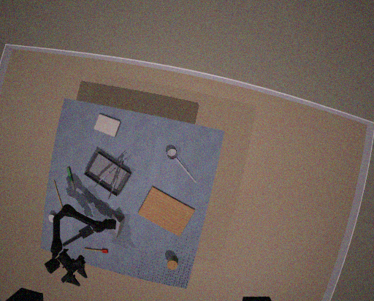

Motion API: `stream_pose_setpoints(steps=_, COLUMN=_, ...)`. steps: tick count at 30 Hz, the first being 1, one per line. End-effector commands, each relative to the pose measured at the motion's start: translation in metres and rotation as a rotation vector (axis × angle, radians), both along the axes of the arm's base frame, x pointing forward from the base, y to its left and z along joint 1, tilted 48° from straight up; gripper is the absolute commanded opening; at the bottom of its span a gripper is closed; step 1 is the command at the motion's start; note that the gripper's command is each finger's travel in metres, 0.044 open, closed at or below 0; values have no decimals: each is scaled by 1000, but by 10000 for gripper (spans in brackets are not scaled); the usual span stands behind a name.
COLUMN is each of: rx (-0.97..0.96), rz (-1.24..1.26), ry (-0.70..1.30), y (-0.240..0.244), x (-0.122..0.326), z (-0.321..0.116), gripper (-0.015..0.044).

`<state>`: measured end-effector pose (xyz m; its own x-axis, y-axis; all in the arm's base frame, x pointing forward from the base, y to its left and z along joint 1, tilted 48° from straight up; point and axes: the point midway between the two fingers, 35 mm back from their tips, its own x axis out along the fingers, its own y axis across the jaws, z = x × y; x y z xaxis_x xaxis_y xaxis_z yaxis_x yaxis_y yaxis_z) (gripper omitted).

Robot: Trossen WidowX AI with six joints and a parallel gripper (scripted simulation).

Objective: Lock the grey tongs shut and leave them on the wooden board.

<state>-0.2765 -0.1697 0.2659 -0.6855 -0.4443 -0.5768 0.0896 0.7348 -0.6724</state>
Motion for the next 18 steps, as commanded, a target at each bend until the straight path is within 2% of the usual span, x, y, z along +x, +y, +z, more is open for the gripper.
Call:
stream_pose_setpoints(steps=1, rx=0, rz=0, ry=0, y=0, x=0, z=0, gripper=426)
stream_pose_setpoints(steps=4, rx=-21, rz=28, ry=-43, y=-13, x=7, z=-3, gripper=440)
stream_pose_setpoints(steps=8, rx=-72, rz=121, ry=-181, y=-56, x=35, z=-12, gripper=440)
stream_pose_setpoints(steps=18, rx=-91, rz=330, ry=-633, y=-154, x=160, z=-39, gripper=440)
